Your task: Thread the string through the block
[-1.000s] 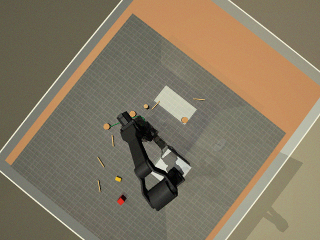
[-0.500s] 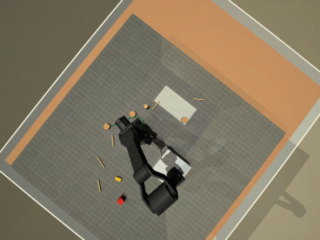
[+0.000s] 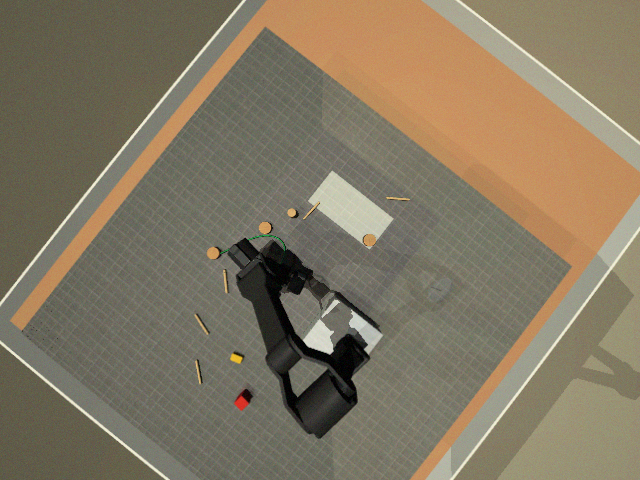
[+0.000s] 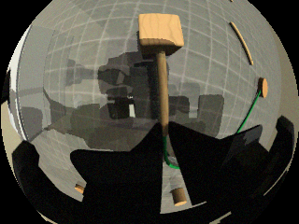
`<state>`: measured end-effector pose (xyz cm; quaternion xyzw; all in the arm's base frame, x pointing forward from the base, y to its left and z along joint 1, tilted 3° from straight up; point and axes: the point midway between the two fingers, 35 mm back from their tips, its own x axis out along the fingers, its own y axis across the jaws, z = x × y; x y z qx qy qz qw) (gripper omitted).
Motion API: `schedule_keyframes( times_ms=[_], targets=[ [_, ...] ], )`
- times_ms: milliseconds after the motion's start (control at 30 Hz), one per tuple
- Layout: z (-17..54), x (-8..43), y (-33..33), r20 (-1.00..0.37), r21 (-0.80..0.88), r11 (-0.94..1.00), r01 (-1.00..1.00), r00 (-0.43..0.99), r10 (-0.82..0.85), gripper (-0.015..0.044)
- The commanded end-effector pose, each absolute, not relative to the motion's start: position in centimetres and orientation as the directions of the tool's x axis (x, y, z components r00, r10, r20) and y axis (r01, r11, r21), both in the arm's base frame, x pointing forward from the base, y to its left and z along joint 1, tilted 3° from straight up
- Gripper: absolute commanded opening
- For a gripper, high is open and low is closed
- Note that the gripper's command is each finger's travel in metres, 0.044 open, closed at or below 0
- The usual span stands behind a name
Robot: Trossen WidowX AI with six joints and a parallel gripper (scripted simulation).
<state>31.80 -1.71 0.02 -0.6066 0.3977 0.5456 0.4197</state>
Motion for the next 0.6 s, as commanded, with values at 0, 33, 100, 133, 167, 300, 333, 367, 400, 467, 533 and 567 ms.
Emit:
schedule_keyframes(
  times_ms=[0, 33, 100, 133, 167, 300, 333, 367, 400, 467, 533, 567],
  targets=[
    [-0.1, 31.6, -1.7, -0.996, -0.072, -0.326, -0.943, 0.086, -0.028, 0.0],
    [-0.1, 31.6, -1.6, -0.996, -0.072, -0.326, -0.943, 0.086, -0.028, 0.0],
    [-0.1, 31.5, -1.4, -0.996, -0.072, -0.326, -0.943, 0.086, -0.028, 0.0],
    [-0.1, 31.5, -1.3, -0.996, -0.072, -0.326, -0.943, 0.086, -0.028, 0.0],
    [-0.1, 31.5, -1.1, -0.996, -0.072, -0.326, -0.943, 0.086, -0.028, 0.0],
    [-0.2, 31.3, -0.5, -0.996, -0.072, -0.326, -0.943, 0.086, -0.027, 0.0],
    [-0.2, 31.3, -0.4, -0.996, -0.072, -0.326, -0.943, 0.086, -0.027, 0.0],
    [-0.2, 31.2, -0.2, -0.996, -0.072, -0.326, -0.943, 0.086, -0.027, 0.0],
    [-0.2, 31.2, -0.1, -0.996, -0.072, -0.326, -0.943, 0.086, -0.027, 0.0],
    [-0.2, 31.0, 0.2, -0.996, -0.072, -0.326, -0.943, 0.086, -0.027, 0.0],
    [-0.2, 30.9, 0.5, -0.996, -0.072, -0.326, -0.943, 0.086, -0.026, 0.0],
    [-0.2, 30.9, 0.6, -0.996, -0.072, -0.326, -0.943, 0.086, -0.026, 0.0]
  ],
)
